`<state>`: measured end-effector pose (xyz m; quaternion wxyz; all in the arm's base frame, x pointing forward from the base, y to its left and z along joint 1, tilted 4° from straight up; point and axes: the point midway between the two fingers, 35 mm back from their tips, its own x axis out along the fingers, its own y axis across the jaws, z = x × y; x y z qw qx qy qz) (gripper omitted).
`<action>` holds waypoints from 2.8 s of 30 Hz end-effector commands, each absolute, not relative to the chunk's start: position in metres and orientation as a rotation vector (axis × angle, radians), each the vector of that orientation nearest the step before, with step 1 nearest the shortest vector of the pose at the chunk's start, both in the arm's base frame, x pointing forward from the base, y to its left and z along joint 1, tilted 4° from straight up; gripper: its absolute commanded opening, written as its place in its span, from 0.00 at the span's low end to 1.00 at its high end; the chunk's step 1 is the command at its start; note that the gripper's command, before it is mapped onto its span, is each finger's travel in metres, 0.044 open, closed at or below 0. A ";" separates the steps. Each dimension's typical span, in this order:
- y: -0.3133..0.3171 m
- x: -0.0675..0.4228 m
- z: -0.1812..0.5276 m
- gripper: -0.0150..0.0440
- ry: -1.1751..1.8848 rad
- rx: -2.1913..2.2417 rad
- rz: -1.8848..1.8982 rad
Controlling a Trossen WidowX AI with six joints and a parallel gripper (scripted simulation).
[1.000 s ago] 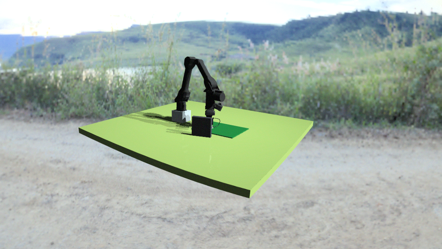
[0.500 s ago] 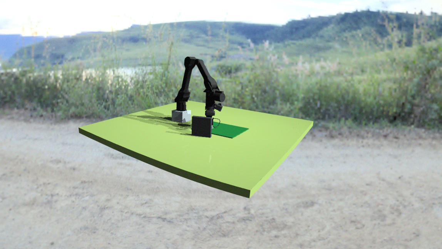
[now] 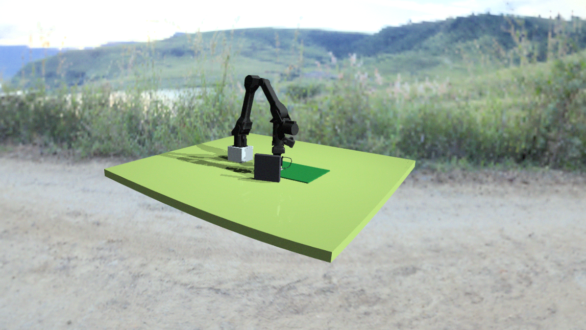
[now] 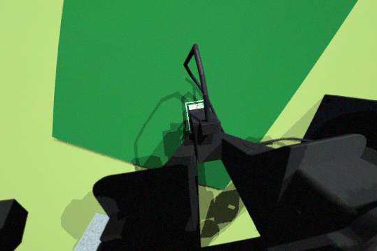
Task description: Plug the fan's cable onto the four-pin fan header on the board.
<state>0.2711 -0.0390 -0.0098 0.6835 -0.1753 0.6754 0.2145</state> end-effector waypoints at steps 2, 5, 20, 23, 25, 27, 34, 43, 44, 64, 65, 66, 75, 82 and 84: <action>-0.039 0.271 -0.011 0.25 1.519 -0.392 0.475; -0.039 0.271 -0.011 0.25 1.519 -0.392 0.476; -0.039 0.271 -0.012 0.25 1.519 -0.392 0.476; -0.039 0.271 -0.014 0.25 1.519 -0.392 0.476; -0.039 0.271 -0.015 0.25 1.519 -0.392 0.476; -0.039 0.271 -0.016 0.25 1.519 -0.392 0.476; -0.039 0.271 -0.019 0.25 1.519 -0.392 0.476; -0.039 0.271 -0.023 0.25 1.519 -0.392 0.476; -0.039 0.271 -0.023 0.25 1.519 -0.392 0.476; -0.038 0.271 -0.025 0.52 1.513 -0.393 0.483; -0.038 0.271 -0.025 0.57 1.513 -0.393 0.483; -0.038 0.271 -0.025 0.61 1.513 -0.393 0.483; -0.040 0.272 0.027 0.69 1.519 -0.392 0.476; -0.041 0.272 0.030 0.69 1.519 -0.392 0.476; -0.041 0.272 0.030 0.69 1.519 -0.392 0.476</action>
